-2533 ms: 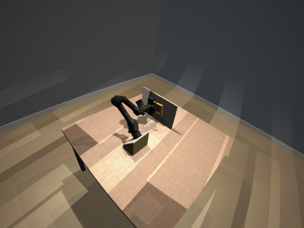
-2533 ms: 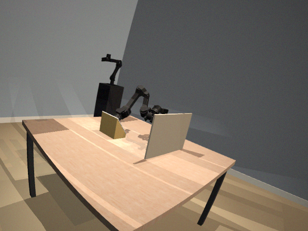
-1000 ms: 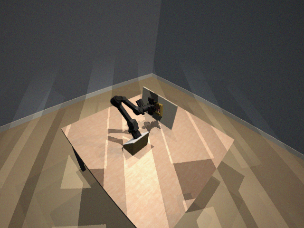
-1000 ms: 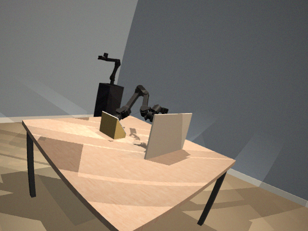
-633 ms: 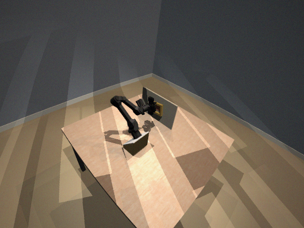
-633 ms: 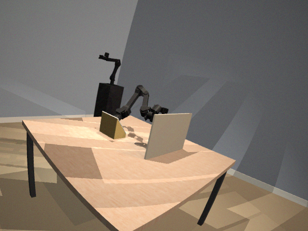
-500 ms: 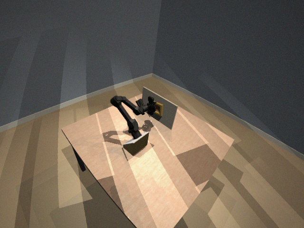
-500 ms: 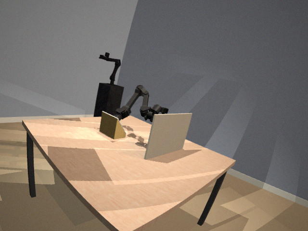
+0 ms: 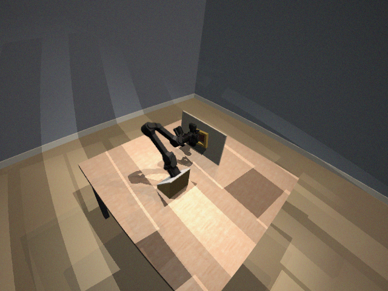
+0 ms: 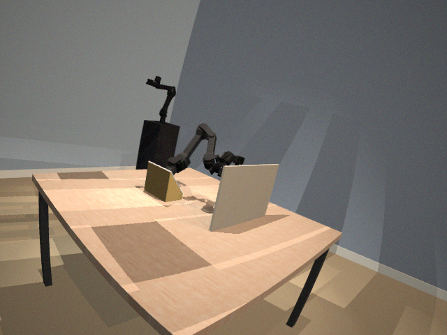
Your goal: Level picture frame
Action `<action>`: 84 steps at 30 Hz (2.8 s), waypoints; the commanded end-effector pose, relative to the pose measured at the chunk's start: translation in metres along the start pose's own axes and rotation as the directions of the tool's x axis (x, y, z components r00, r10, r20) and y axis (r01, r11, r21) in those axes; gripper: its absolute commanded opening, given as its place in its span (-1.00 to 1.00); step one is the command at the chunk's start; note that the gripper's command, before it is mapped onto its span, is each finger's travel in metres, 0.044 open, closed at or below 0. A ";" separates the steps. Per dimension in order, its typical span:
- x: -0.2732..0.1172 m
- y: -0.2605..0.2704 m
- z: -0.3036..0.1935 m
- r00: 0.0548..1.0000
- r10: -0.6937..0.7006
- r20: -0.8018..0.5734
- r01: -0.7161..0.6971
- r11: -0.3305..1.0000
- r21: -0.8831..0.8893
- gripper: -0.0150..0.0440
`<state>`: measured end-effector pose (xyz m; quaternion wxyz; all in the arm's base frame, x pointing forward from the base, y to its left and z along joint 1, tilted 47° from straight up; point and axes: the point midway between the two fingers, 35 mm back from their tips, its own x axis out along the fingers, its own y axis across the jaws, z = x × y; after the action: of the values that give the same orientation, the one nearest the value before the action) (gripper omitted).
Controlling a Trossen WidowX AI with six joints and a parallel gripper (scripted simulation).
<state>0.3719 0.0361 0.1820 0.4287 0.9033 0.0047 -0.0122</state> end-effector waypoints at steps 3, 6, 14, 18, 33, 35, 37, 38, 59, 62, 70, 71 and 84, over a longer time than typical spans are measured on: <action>0.000 0.002 0.002 1.000 0.011 0.005 -0.011 1.000 -0.003 -0.49; 0.000 0.002 0.004 1.000 0.011 0.005 -0.011 1.000 -0.003 -0.49; 0.000 0.002 0.007 1.000 0.011 0.005 -0.011 1.000 -0.003 -0.49; 0.000 0.002 0.007 1.000 0.011 0.005 -0.011 1.000 -0.003 -0.49; 0.000 0.002 0.008 1.000 0.011 0.005 -0.011 1.000 -0.003 -0.49; 0.000 0.002 0.008 1.000 0.011 0.005 -0.011 1.000 -0.003 -0.49; 0.000 0.002 0.008 1.000 0.011 0.005 -0.011 1.000 -0.003 -0.49; 0.000 0.002 0.008 1.000 0.011 0.005 -0.011 1.000 -0.003 -0.49; 0.000 0.002 0.010 1.000 0.011 0.005 -0.011 1.000 -0.003 -0.49; 0.000 0.002 0.010 1.000 0.011 0.005 -0.011 1.000 -0.003 -0.49; 0.000 0.002 0.010 1.000 0.011 0.005 -0.011 1.000 -0.003 -0.49; 0.000 0.002 0.010 1.000 0.011 0.005 -0.011 1.000 -0.003 -0.49; 0.000 0.002 0.010 1.000 0.011 0.005 -0.011 1.000 -0.003 -0.49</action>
<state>0.3718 0.0296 0.1770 0.4289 0.9033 0.0041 -0.0125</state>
